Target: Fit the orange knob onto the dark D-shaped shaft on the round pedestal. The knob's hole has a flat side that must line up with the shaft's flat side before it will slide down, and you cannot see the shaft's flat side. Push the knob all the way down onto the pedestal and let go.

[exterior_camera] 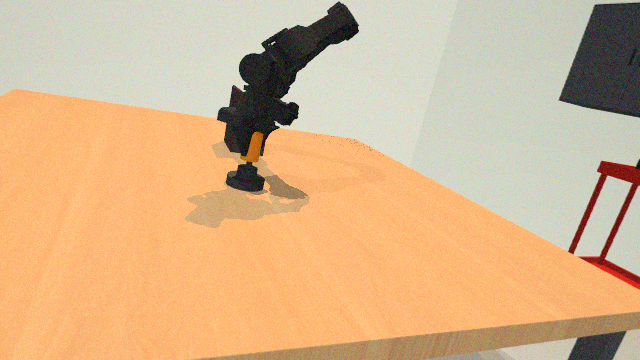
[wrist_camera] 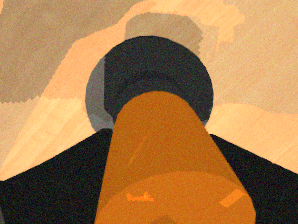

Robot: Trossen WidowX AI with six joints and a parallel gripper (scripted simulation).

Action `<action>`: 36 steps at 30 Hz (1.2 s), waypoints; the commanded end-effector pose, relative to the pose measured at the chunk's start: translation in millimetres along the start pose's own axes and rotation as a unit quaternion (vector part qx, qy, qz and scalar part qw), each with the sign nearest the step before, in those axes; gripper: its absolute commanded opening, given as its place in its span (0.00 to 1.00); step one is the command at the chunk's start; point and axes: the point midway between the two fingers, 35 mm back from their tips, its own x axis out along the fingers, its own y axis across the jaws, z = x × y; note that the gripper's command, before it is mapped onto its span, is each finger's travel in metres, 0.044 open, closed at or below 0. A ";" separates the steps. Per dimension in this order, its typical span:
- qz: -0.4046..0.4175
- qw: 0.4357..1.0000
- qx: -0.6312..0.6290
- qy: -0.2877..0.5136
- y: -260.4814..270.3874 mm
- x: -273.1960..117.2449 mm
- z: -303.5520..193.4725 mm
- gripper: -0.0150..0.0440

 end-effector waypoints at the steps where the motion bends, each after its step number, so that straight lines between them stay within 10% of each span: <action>1: 0.000 1.000 -0.002 -0.002 0.1 -3.1 1.1 0.25; 36: 0.000 0.994 -0.111 -0.002 0.1 -3.7 1.9 0.25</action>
